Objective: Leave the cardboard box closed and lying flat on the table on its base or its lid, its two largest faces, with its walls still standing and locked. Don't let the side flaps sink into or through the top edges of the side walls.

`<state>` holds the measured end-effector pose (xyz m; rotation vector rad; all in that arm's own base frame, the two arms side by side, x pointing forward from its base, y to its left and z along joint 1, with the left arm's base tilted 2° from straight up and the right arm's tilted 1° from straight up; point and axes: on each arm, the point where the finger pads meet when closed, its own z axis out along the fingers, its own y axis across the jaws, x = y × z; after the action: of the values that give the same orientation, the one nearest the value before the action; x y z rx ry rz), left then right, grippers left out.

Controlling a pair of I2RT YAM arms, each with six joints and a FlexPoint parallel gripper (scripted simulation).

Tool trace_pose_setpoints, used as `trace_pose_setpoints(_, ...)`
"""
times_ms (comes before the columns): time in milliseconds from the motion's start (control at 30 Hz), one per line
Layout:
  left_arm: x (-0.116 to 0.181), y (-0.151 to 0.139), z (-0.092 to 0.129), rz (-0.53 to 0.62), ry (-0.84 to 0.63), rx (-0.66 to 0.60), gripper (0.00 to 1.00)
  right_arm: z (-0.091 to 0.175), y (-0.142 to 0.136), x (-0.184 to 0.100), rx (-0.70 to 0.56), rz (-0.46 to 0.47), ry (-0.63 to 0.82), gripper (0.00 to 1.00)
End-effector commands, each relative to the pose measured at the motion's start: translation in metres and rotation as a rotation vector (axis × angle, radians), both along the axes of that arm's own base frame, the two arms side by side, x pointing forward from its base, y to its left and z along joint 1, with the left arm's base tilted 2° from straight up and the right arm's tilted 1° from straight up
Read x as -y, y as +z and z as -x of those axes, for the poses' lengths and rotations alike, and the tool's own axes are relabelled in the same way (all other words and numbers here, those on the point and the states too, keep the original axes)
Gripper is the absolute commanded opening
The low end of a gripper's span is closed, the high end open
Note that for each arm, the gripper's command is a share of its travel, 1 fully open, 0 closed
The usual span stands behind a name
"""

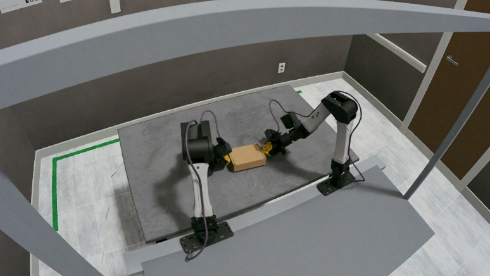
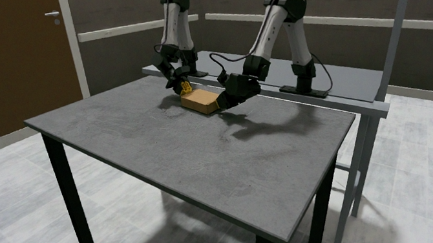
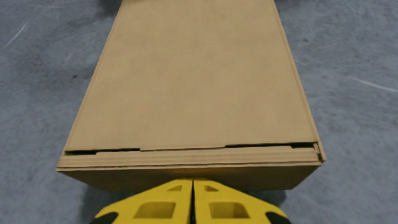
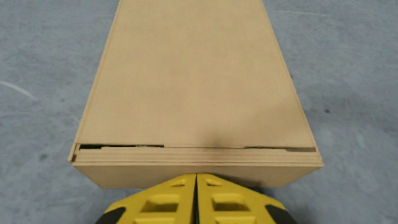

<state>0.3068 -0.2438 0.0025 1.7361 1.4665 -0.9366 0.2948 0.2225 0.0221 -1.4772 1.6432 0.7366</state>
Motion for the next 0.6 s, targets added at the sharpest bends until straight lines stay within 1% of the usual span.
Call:
trace_pose_setpoints(0, 0.011, 0.01, 0.004, 0.044, -0.028, 0.025, 0.0, 0.0, 0.005, -0.012, 0.031, -0.034, 0.039, 0.0)
trace_pose_setpoints(233, 0.011, 0.003, 0.005, 0.039, -0.028, 0.009, 0.0, 0.001, 0.006, -0.012, 0.034, -0.035, 0.039, 0.0)
trace_pose_setpoints(400, 0.01, -0.002, 0.007, 0.035, -0.028, -0.004, 0.0, 0.003, 0.001, -0.012, 0.021, -0.031, 0.039, 0.0)
trace_pose_setpoints(433, 0.011, 0.012, 0.003, 0.047, -0.028, 0.033, 0.0, 0.001, 0.011, -0.012, 0.051, -0.04, 0.04, 0.0)
trace_pose_setpoints(567, 0.012, 0.014, 0.0, 0.049, -0.028, 0.041, 0.0, -0.001, 0.013, -0.013, 0.058, -0.042, 0.04, 0.0)
